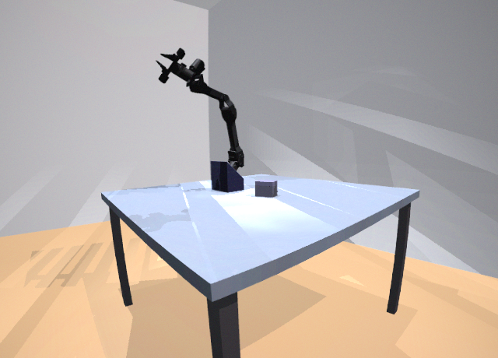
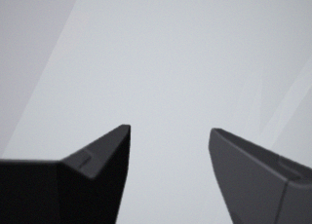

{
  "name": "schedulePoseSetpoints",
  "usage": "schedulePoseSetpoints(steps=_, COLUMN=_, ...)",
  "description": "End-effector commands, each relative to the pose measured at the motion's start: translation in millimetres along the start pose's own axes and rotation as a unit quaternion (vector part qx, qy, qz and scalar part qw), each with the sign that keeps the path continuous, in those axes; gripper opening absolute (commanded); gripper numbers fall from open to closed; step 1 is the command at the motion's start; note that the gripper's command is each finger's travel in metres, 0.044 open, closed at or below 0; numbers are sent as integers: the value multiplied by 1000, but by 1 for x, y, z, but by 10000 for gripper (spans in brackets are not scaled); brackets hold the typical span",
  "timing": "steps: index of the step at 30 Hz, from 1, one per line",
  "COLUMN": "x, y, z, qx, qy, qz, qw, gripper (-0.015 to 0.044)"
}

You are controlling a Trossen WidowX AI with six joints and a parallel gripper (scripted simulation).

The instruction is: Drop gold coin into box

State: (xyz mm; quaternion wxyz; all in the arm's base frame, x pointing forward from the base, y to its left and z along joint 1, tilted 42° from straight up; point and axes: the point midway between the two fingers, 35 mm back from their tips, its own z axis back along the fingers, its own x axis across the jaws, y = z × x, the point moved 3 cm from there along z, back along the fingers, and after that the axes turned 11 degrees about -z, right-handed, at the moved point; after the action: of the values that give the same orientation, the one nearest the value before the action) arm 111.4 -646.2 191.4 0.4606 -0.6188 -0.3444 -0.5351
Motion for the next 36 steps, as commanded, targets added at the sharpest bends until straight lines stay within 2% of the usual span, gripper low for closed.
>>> schedulePoseSetpoints(steps=1, x=6, y=54, z=45, qx=104, qy=25, qz=85, qw=991, gripper=161)
schedulePoseSetpoints(steps=9, x=6, y=128, z=147, qx=296, qy=49, qz=242, qw=922, gripper=161)
schedulePoseSetpoints(steps=18, x=-5, y=165, z=280, qx=490, qy=42, qz=383, qw=782, gripper=161)
schedulePoseSetpoints(steps=27, x=-23, y=153, z=418, qx=651, qy=12, qz=478, qw=589, gripper=161)
schedulePoseSetpoints(steps=36, x=-43, y=95, z=542, qx=773, qy=-29, qz=521, qw=362, gripper=161)
